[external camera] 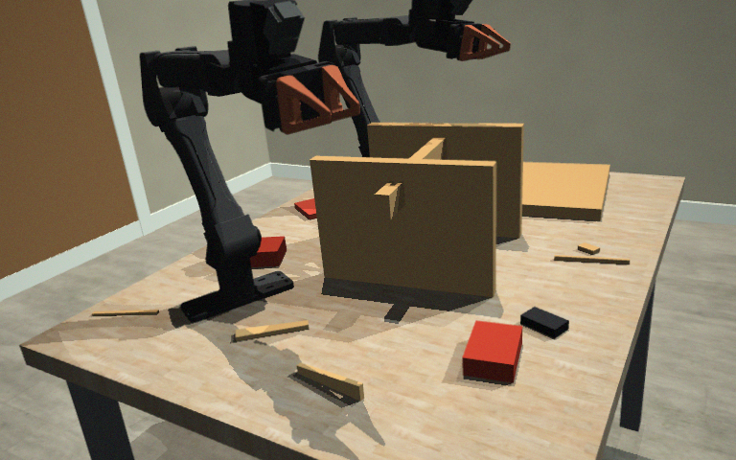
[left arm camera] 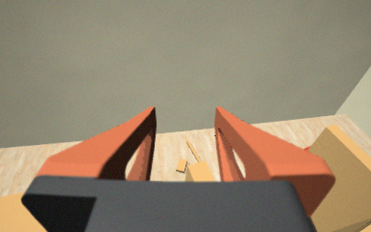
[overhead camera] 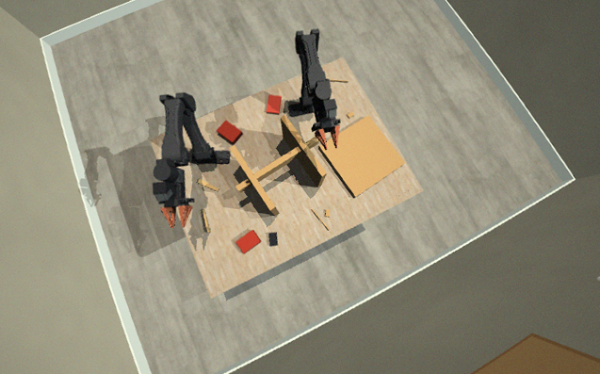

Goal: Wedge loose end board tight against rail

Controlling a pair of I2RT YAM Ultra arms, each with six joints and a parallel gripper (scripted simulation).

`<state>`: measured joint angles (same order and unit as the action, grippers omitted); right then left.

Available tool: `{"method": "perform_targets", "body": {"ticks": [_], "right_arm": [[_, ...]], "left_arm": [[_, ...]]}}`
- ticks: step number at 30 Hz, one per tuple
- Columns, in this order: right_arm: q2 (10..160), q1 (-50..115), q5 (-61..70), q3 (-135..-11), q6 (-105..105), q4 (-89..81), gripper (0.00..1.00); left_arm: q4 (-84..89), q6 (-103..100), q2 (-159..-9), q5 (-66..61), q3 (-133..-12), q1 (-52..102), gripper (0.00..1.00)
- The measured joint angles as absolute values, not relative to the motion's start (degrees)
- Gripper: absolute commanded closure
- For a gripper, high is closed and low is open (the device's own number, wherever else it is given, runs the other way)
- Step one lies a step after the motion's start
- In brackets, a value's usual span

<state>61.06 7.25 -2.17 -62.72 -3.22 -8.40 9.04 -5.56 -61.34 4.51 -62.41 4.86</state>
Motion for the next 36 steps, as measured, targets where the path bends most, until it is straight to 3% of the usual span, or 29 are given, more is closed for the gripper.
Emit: {"method": "perform_targets", "body": {"ticks": [9, 24, 25, 36], "right_arm": [[60.1, 0.0, 0.5, -60.3, 0.2, 0.0, 0.60], [60.0, -0.1, 0.3, -60.2, -0.4, 0.2, 0.60], [60.0, -0.1, 0.2, -60.2, -0.4, 0.2, 0.78], [60.0, 0.0, 0.0, -60.1, -0.1, 0.2, 0.78]], "left_arm": [[0.4, 0.5, -60.2, -0.4, -60.1, -0.3, 0.60], [-0.4, -0.4, -59.9, -0.3, -60.1, -0.1, 0.60], [-0.4, -0.4, -59.9, -0.3, -60.1, 0.0, 0.60], [0.0, -0.1, -60.0, 0.0, -60.1, -0.1, 0.60]]}}
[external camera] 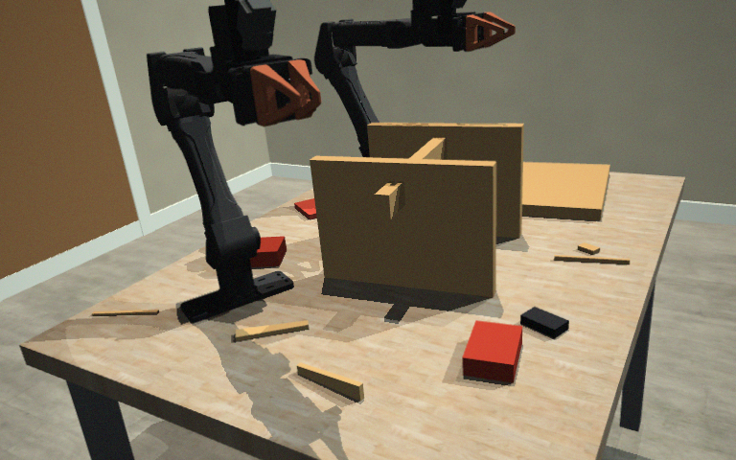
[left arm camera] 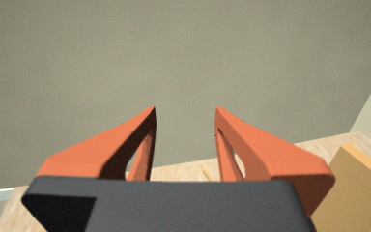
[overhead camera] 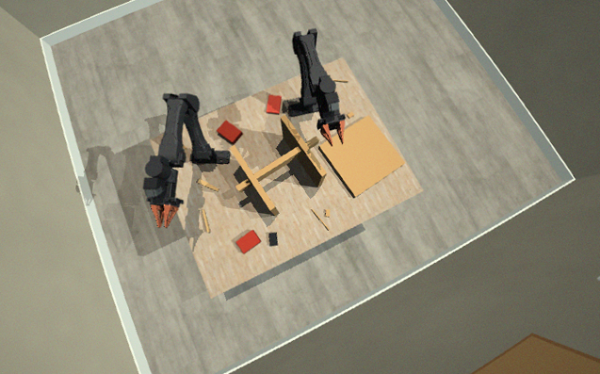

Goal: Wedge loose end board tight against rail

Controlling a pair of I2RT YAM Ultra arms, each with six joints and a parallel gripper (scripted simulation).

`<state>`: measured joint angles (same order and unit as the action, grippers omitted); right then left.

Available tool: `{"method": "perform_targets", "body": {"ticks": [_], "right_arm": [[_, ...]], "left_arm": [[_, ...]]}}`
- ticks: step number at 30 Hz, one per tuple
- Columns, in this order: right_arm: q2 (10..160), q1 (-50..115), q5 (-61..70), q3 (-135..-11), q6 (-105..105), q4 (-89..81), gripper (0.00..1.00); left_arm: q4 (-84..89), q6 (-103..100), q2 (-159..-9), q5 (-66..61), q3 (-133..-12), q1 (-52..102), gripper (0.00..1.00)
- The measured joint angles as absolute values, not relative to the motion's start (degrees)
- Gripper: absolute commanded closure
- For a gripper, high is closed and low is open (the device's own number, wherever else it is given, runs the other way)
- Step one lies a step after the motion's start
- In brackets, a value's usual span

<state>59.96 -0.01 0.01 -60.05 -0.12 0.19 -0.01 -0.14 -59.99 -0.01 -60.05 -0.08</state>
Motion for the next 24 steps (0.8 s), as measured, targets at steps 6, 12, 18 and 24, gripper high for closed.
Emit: {"method": "perform_targets", "body": {"ticks": [6, 12, 18, 24], "right_arm": [[60.0, 0.0, 0.0, -60.1, 0.0, 0.1, 0.78], [62.2, 0.0, 0.0, -60.1, 0.8, -2.6, 0.78], [66.8, 0.1, 0.0, -61.7, 2.7, -8.7, 0.78], [70.3, 0.1, 0.0, -63.3, 4.2, -14.1, 0.78]], "left_arm": [[0.0, -0.1, -60.0, 0.0, -60.1, -0.1, 0.60], [0.0, 0.0, -60.0, 0.0, -60.1, -0.1, 0.60], [0.0, 0.0, -60.0, 0.0, -60.1, -0.1, 0.60], [0.0, 0.0, -60.0, 0.0, -60.1, -0.1, 0.60]]}}
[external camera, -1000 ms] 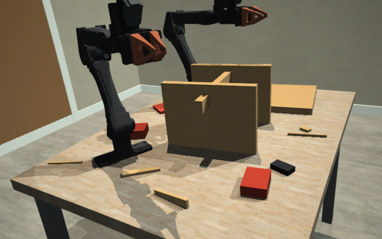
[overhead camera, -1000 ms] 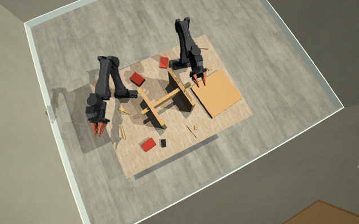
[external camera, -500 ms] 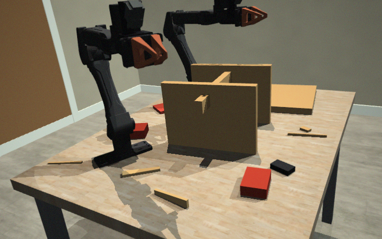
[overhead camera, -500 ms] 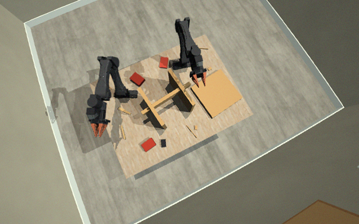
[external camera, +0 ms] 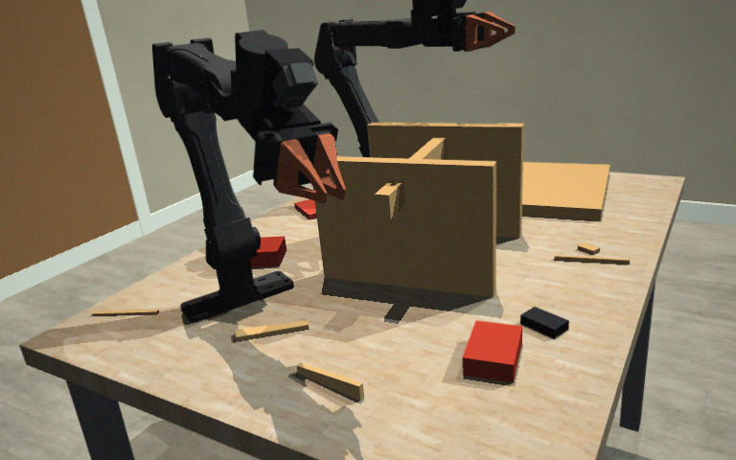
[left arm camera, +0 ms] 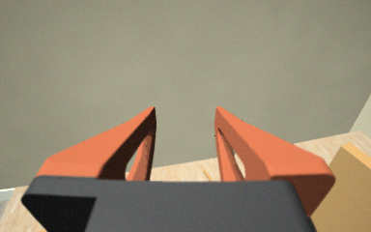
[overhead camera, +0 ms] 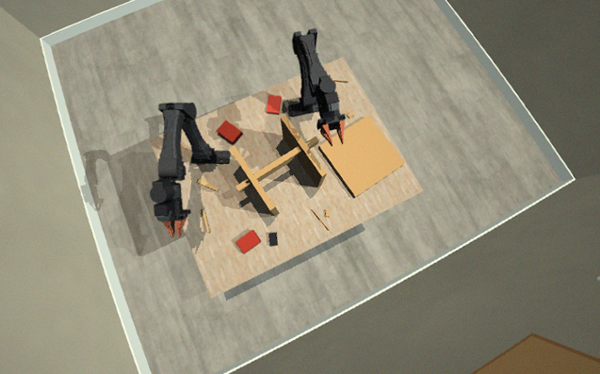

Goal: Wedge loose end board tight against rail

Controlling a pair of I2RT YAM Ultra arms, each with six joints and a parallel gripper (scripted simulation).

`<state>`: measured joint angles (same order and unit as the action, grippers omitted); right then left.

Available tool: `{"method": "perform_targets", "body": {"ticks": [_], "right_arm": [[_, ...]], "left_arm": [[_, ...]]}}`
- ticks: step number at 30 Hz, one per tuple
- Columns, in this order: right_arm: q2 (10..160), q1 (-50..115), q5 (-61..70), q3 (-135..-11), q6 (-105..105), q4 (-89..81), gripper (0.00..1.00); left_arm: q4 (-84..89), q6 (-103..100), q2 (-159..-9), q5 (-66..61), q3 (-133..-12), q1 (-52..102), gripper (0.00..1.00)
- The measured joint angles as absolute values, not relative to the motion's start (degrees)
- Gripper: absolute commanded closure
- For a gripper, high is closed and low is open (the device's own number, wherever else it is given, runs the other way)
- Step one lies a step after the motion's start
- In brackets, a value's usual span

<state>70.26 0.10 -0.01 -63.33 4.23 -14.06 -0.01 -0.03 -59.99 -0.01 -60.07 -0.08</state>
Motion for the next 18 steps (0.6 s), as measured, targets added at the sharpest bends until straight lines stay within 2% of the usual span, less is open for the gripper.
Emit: {"method": "perform_targets", "body": {"ticks": [18], "right_arm": [[83.4, 0.4, 0.0, -68.9, 9.5, -31.8, 0.78]], "left_arm": [[0.0, 0.0, -60.0, 0.0, -60.1, -0.1, 0.60]]}}
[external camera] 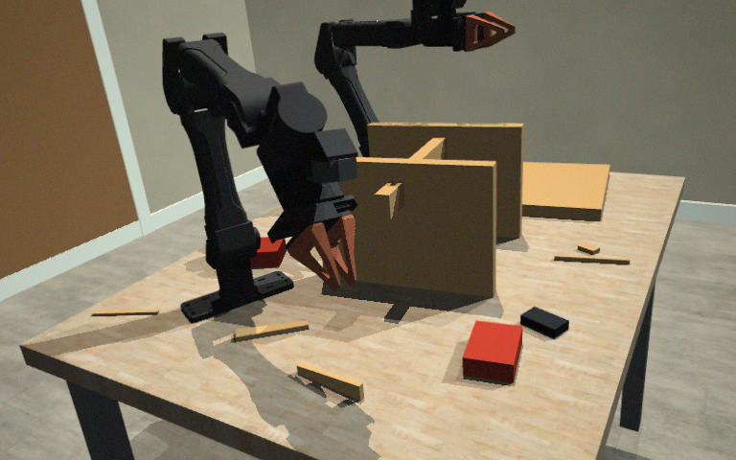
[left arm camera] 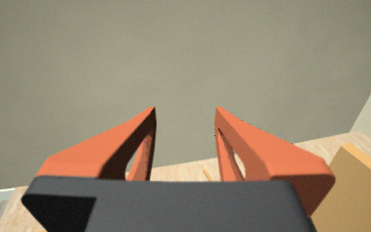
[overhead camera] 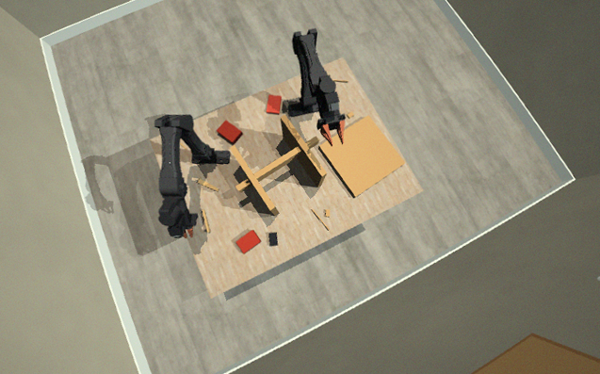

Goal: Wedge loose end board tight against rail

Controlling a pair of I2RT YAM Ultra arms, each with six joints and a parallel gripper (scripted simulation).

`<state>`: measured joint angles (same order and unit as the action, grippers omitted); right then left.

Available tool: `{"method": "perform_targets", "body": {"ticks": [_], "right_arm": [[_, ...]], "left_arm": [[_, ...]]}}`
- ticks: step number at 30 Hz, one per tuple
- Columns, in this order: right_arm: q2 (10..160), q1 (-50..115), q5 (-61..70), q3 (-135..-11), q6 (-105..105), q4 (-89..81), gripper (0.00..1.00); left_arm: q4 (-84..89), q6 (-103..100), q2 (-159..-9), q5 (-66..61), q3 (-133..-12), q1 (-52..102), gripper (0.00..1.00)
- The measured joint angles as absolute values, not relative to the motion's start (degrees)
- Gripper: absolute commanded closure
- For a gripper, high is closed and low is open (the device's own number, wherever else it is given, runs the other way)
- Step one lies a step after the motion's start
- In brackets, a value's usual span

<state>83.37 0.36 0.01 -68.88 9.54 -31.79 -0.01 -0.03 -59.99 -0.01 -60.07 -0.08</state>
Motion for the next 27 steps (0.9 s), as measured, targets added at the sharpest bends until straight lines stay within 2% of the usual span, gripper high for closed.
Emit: {"method": "perform_targets", "body": {"ticks": [27], "right_arm": [[106.1, 0.6, 0.0, -78.2, 18.7, -61.4, 0.78]], "left_arm": [[0.0, 0.0, -60.0, 0.0, -60.1, -0.1, 0.60]]}}
